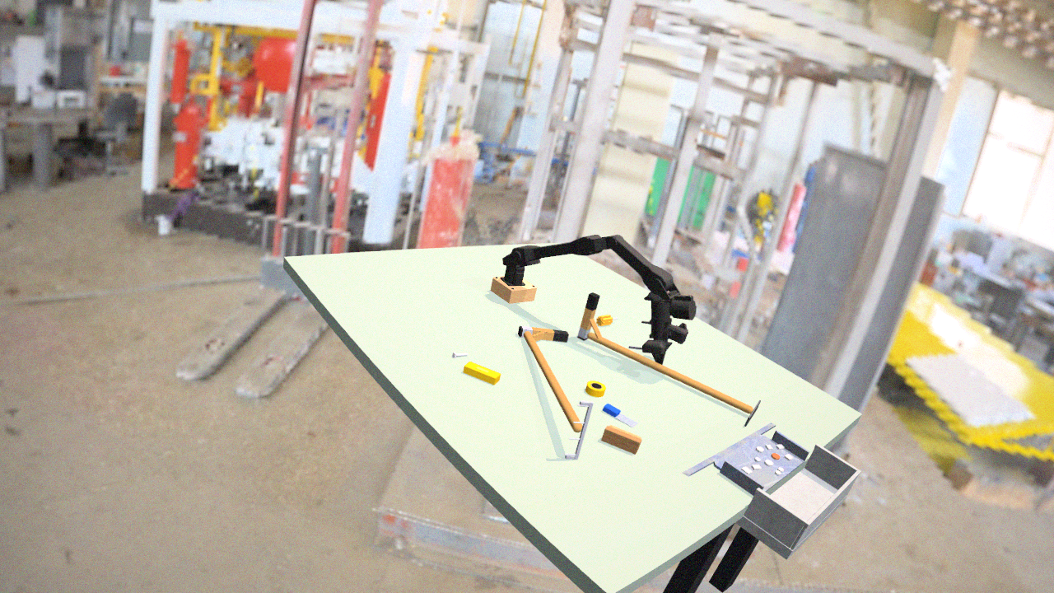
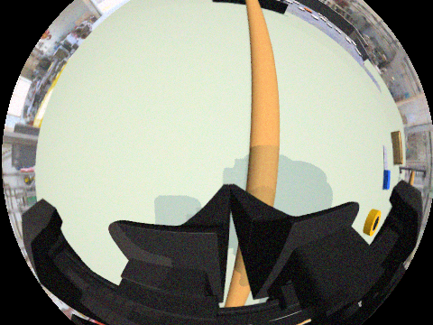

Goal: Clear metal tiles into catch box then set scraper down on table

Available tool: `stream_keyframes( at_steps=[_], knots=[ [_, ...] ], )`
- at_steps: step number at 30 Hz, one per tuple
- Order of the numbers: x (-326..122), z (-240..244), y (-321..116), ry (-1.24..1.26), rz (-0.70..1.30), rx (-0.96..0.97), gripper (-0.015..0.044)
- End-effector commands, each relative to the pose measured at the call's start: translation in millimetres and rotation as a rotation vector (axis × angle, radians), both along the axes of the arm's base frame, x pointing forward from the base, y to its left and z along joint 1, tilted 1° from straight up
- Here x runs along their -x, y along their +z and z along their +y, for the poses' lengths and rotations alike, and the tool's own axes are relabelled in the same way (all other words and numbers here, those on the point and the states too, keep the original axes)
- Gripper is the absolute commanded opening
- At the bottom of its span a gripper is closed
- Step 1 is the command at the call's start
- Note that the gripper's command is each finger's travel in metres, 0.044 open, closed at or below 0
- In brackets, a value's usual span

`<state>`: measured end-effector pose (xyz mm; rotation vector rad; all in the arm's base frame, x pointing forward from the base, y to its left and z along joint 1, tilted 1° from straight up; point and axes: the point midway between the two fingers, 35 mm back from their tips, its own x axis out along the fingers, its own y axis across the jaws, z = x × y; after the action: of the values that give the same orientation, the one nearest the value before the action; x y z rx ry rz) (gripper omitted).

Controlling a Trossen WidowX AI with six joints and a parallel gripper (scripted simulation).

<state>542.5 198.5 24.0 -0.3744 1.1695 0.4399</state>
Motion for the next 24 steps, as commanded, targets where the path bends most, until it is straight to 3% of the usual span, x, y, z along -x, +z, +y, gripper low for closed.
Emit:
stream_keyframes(
  at_steps=[1,16,24],
  knots=[
    [1,1,3,0.001,-0.002,-0.001,0.0000],
    [8,-1,57,0.000,-0.045,-0.017,0.0000],
    [34,7,41,-0.034,0.071,0.022,0.0000]
  ],
)
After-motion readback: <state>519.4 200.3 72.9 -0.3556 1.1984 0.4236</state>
